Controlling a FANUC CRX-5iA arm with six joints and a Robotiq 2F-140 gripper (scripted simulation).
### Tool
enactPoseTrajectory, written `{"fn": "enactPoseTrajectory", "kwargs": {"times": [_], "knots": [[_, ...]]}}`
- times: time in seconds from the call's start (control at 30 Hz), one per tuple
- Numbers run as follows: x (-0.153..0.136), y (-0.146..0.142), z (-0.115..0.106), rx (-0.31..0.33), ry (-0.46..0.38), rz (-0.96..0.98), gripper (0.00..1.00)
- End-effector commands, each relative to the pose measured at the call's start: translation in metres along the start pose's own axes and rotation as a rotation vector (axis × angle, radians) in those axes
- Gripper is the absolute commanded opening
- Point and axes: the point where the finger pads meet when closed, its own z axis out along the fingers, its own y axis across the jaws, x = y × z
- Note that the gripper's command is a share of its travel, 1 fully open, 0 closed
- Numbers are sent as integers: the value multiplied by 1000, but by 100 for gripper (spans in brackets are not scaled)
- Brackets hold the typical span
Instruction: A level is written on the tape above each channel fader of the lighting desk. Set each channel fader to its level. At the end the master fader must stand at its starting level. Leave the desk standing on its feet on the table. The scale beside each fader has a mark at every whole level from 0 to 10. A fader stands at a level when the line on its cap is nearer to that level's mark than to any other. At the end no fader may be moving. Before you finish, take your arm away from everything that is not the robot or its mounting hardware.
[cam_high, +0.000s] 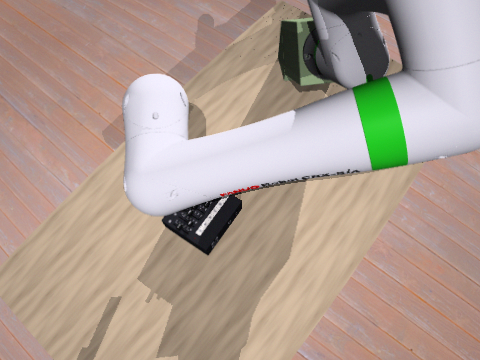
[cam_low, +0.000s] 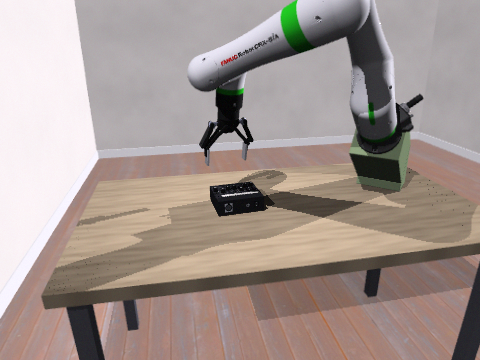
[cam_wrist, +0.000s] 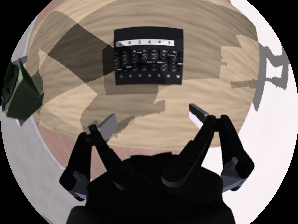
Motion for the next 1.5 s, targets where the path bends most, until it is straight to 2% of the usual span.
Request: {"fn": "enactPoseTrajectory", "kwargs": {"times": [0.0, 1.1, 1.33, 1.47], "knots": [[0, 0, 0, 0, 0, 0, 100], [0, 0, -1, 0, 1, -12, 100], [4, 1, -3, -1, 9, -119, 100], [10, 2, -8, -6, 23, -313, 100]]}}
